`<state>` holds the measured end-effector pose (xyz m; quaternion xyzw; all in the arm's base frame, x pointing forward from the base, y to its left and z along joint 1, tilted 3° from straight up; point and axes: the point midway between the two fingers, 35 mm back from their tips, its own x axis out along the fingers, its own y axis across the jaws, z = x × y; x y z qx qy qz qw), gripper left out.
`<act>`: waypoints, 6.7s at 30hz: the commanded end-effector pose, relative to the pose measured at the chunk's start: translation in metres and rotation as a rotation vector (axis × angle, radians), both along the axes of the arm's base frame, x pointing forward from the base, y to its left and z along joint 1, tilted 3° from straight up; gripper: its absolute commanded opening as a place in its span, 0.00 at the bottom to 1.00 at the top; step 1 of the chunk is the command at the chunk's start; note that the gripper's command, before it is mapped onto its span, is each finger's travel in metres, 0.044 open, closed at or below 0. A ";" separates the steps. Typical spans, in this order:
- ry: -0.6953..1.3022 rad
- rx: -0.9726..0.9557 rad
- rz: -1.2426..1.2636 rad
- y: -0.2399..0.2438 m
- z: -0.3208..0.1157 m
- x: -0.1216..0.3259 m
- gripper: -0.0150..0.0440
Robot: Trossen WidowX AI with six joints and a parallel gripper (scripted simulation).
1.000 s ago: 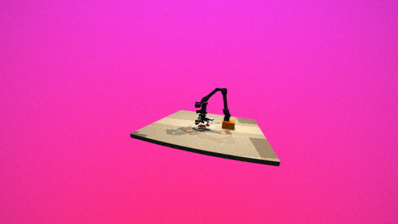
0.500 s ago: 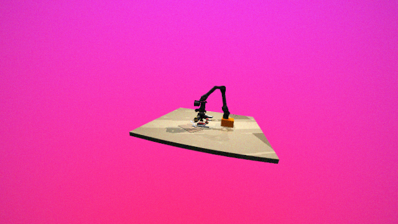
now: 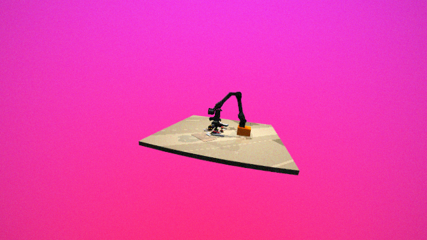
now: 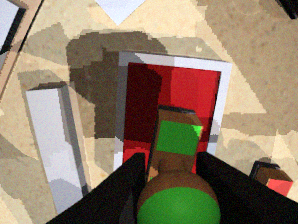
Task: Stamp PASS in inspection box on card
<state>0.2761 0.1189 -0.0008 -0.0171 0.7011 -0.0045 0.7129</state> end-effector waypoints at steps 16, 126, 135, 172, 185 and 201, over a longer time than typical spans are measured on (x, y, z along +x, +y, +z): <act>0.004 0.003 0.003 -0.001 -0.013 -0.002 0.25; 0.001 0.004 -0.002 0.001 0.010 -0.001 0.25; 0.001 0.004 -0.002 0.001 0.024 -0.001 0.25; 0.007 -0.009 0.142 -0.112 0.045 -0.009 0.25; 0.014 -0.016 0.215 -0.162 0.046 -0.029 0.25; 0.013 -0.015 0.215 -0.163 0.039 -0.028 0.25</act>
